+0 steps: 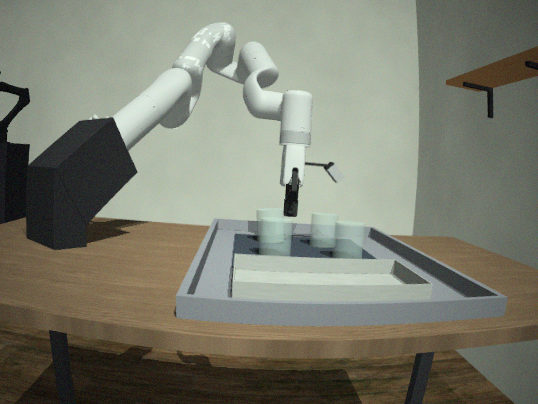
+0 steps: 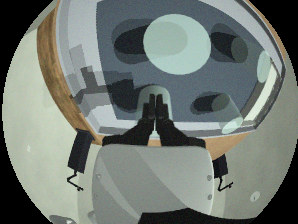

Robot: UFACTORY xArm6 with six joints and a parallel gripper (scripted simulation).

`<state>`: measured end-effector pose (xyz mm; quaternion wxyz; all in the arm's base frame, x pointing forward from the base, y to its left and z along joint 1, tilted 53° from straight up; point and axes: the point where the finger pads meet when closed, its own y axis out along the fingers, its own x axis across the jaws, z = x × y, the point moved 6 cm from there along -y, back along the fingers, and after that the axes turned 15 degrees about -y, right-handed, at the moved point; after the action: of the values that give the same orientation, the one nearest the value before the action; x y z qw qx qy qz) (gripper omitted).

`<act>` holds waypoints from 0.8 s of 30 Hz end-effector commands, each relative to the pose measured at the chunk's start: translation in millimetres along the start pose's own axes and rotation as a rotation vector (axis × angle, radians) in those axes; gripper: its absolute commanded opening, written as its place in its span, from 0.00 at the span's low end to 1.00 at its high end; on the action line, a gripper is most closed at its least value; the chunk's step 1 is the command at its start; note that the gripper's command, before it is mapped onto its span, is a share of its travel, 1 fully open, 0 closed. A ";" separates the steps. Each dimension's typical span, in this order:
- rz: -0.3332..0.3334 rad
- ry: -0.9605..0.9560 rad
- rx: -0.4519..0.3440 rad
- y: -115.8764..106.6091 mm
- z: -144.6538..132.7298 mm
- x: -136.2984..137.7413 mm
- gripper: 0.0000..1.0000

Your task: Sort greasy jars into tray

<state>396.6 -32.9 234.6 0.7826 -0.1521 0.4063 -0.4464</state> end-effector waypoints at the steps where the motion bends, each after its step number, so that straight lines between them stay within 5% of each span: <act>1: -0.001 -0.001 0.002 -1.0 0.2 0.0 0.00; 24: -0.001 -0.001 0.002 -3.2 -2.5 -0.8 0.00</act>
<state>392.9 -33.3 234.7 0.7826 -0.1521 0.4063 -0.4464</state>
